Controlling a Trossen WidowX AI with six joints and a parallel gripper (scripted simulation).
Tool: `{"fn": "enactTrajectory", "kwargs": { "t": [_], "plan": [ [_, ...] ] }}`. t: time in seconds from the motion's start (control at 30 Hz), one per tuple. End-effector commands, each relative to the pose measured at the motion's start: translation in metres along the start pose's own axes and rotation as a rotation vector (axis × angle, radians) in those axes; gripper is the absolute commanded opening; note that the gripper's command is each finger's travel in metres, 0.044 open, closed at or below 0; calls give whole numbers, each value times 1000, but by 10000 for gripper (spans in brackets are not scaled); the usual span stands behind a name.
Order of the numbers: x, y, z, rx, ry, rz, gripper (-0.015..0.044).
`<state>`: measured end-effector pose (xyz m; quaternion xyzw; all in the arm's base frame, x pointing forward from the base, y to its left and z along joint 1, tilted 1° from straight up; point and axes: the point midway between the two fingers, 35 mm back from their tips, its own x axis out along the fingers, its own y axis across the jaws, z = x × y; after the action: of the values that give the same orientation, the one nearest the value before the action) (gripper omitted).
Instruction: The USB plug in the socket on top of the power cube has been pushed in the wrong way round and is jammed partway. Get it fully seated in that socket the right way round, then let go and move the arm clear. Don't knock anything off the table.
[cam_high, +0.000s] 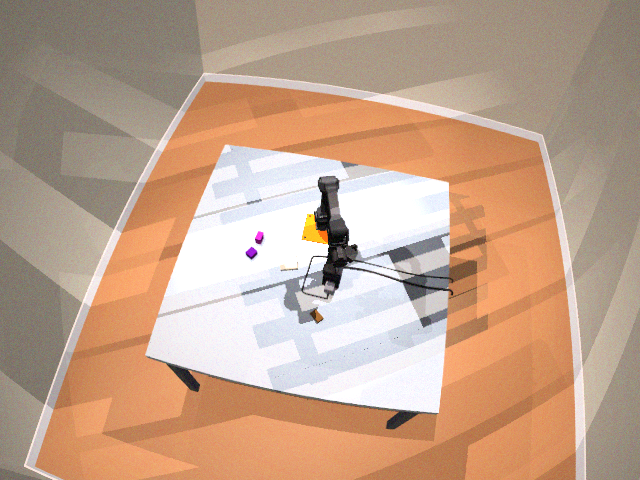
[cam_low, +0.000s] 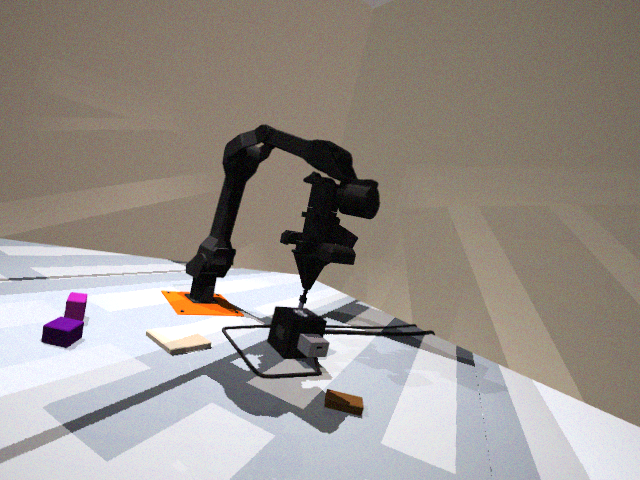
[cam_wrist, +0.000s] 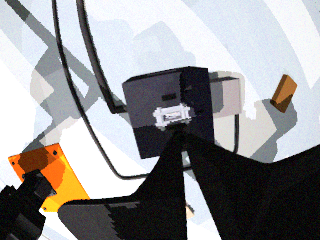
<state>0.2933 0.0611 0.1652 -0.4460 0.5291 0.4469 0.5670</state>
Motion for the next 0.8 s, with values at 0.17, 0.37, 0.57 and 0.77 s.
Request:
{"fn": "enactTrajectory", "kwargs": {
  "t": [0.17,0.37,0.57,0.77],
  "plan": [
    [1,0,1,-10,-9,-1,0],
    [2,0,1,-13,-13,-1,0],
    [3,-1,2,-16,-16,-1,0],
    [3,-1,2,-20,-20,-1,0]
  ]
}}
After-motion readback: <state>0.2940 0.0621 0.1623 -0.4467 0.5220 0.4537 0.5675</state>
